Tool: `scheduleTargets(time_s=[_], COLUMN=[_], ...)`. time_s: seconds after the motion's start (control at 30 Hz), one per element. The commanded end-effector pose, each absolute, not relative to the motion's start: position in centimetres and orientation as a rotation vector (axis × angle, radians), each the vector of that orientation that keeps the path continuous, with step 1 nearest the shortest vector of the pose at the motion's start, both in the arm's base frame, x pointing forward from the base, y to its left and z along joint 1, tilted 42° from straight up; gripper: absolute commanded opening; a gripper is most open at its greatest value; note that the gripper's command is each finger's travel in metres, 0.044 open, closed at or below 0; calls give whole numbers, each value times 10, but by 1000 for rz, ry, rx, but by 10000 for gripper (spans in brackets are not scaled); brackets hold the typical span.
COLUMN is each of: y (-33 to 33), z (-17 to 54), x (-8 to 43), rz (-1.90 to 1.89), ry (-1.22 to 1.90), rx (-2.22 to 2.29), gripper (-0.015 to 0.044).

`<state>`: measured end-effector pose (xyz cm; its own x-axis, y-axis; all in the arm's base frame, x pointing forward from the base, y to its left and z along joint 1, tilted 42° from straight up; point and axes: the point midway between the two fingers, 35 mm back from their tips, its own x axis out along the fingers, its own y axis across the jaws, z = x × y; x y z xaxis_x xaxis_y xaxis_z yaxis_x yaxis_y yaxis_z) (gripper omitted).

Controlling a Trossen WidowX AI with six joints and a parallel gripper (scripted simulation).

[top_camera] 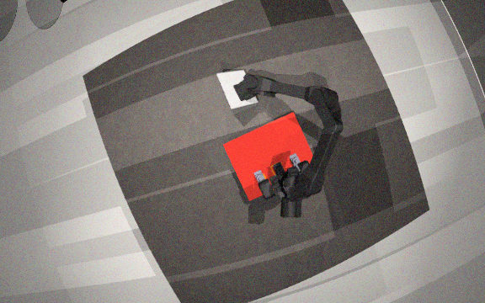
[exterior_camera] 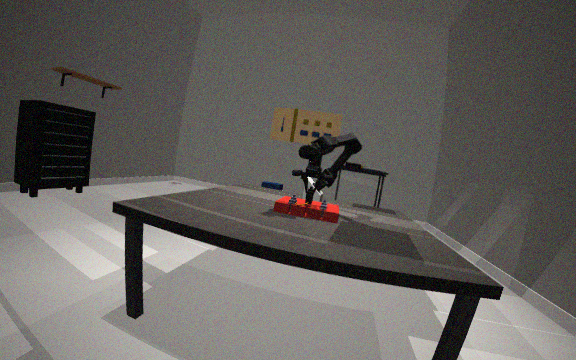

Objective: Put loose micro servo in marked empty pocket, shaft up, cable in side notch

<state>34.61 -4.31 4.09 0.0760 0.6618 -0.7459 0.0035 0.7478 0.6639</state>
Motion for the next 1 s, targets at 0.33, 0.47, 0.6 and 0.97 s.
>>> scheduleTargets(time_s=[0.33, 0.47, 0.6, 0.97], y=[-41, -39, -36, -29], z=[37, 35, 32, 25], x=[347, 347, 347, 348], rz=[534, 534, 534, 534], ry=[1421, 1421, 1421, 1421], rx=[594, 594, 594, 595], gripper=[0, 0, 0, 0])
